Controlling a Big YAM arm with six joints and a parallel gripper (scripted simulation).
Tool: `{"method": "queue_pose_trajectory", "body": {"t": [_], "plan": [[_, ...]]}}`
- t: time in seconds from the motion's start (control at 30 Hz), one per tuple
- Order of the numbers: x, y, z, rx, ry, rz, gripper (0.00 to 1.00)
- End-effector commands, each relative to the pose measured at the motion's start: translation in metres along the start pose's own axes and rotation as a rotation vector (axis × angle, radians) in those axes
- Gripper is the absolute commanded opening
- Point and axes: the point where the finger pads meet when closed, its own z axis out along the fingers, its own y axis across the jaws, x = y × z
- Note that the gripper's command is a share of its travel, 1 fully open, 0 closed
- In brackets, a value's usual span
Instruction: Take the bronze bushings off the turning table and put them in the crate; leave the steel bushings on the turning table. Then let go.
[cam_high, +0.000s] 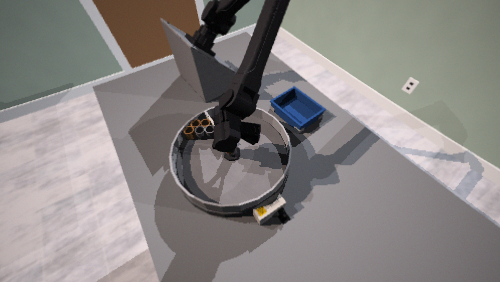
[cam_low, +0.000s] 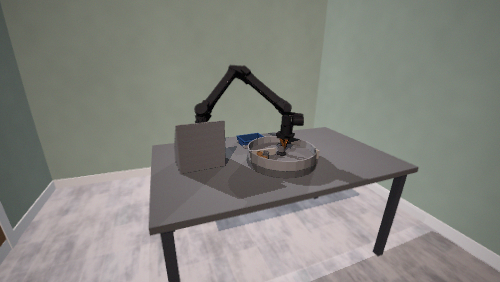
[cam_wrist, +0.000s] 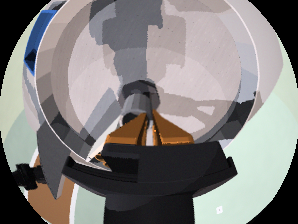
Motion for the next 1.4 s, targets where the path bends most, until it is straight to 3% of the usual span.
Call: {"method": "queue_pose_trajectory", "body": {"t": [0.0,0.13,0.17,0.23,1.37], "plan": [[-0.01,-0.006,-0.005,0.021,-0.015,-0.012,0.0],[-0.01,-0.004,-0.003,0.017,-0.012,-0.012,0.0],[-0.007,-0.011,-0.015,0.032,-0.027,0.003,0.0],[-0.007,-0.012,-0.016,0.035,-0.029,0.003,0.0],[-0.008,-0.012,-0.015,0.033,-0.027,0.0,0.0]]}}
